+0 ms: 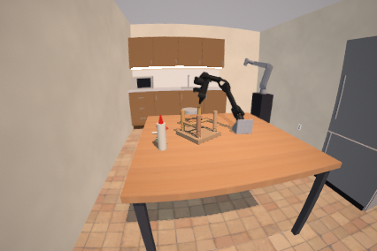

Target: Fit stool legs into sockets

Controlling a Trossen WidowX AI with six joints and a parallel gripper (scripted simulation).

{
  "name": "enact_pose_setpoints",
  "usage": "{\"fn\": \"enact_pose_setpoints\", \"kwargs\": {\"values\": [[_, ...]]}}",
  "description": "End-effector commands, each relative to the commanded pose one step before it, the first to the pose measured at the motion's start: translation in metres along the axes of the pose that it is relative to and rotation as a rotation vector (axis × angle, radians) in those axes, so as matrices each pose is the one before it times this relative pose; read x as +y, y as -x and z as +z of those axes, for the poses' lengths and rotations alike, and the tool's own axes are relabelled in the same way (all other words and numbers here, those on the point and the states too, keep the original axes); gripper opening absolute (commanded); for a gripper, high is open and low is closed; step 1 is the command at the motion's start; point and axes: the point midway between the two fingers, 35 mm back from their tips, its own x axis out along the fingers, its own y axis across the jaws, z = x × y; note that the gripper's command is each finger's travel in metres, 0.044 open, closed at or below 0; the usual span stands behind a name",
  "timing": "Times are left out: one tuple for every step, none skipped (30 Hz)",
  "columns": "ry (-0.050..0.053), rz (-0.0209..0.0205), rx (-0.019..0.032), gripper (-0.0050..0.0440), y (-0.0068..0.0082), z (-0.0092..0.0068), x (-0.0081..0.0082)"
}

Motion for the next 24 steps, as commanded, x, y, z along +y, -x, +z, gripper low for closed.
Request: {"fn": "enact_pose_setpoints", "kwargs": {"values": [[-0.0279,-0.00588,0.0014,0.0,-0.00786,-0.00235,-0.00289],[-0.0062,-0.00096,0.00111,0.0,-0.00238,-0.00082,-0.00005],[-0.0021,-0.00032,0.00037,0.0,-0.00079,-0.00028,-0.00002],[0.0,0.00002,0.00001,0.0,-0.00027,-0.00004,0.00001],[0.0,0.00005,0.00002,0.0,-0.0008,-0.00013,0.00004],[0.0,0.00009,0.00003,0.0,-0.00134,-0.00023,0.00006],[0.0,0.00009,0.00004,0.0,-0.00163,-0.00028,0.00007],[0.0,0.00009,0.00003,0.0,-0.00163,-0.00029,0.00006],[0.0,0.00008,0.00003,0.0,-0.00162,-0.0003,0.00006],[0.0,0.00007,0.00002,0.0,-0.00162,-0.00031,0.00005],[0.0,0.00006,0.00002,0.0,-0.00162,-0.00032,0.00004],[0.0,0.00005,0.00001,0.0,-0.00162,-0.00033,0.00004],[0.0,0.00003,0.00001,0.0,-0.00134,-0.00028,0.00003],[0.0,0.00001,0.0,0.0,-0.0008,-0.00017,0.00001],[0.0,0.0,0.0,0.0,-0.00027,-0.00006,0.0],[0.0,0.00001,0.0,0.0,-0.00016,-0.00004,0.0],[0.0,0.0,0.0,0.0,0.0,0.0,0.0],[0.0,0.0,0.0,0.0,0.0,0.0,0.0],[0.0,0.00001,0.00001,0.0,-0.0003,-0.00007,0.00001],[0.0,0.00002,0.00001,0.0,-0.00045,-0.0001,0.00001],[0.0,0.00002,0.00001,0.0,-0.0006,-0.00014,0.00001],[0.0,0.00002,0.00001,0.0,-0.00076,-0.00018,0.00001],[0.0,0.00003,0.00001,0.0,-0.0009,-0.00021,0.00002],[0.0,0.00002,0.00001,0.0,-0.00096,-0.00023,0.00001]]}}
